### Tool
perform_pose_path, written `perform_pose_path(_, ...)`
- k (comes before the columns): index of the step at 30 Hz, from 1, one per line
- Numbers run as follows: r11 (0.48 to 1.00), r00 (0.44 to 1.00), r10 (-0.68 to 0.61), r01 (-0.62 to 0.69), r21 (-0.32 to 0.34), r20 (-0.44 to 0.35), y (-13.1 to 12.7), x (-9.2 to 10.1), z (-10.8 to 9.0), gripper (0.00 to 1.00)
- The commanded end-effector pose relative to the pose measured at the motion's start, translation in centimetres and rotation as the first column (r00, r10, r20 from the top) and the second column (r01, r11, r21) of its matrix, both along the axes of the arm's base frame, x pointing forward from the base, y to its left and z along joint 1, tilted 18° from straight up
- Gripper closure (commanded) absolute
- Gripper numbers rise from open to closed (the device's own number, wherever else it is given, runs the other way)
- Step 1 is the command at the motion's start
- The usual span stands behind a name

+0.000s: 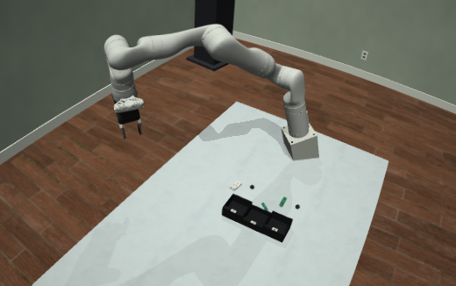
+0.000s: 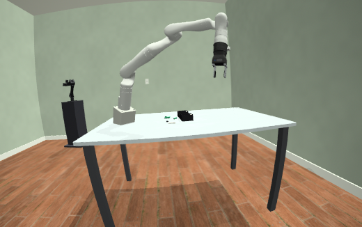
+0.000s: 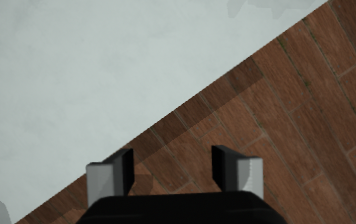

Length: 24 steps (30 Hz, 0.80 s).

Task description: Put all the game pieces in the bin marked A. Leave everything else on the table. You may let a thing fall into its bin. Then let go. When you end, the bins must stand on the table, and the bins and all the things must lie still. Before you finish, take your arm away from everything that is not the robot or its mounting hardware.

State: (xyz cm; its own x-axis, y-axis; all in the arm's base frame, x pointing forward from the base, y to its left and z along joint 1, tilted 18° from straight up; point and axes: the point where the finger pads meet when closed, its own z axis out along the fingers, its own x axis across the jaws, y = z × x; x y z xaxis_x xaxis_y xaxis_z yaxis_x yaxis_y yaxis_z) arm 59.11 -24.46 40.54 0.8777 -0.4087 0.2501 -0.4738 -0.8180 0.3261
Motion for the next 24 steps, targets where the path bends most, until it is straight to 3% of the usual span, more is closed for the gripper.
perform_pose_path(1,1.0,1.0,0.0,0.0,-0.001,0.003,0.0,0.0,0.2,0.0)
perform_pose_path(17,1.0,1.0,0.0,0.0,-0.001,0.003,0.0,0.0,0.2,0.0)
perform_pose_path(18,1.0,1.0,0.0,0.0,-0.001,0.003,-0.2,0.2,-0.6,0.69)
perform_pose_path(24,1.0,1.0,0.0,0.0,-0.001,0.003,-1.1,1.5,-5.4,0.69)
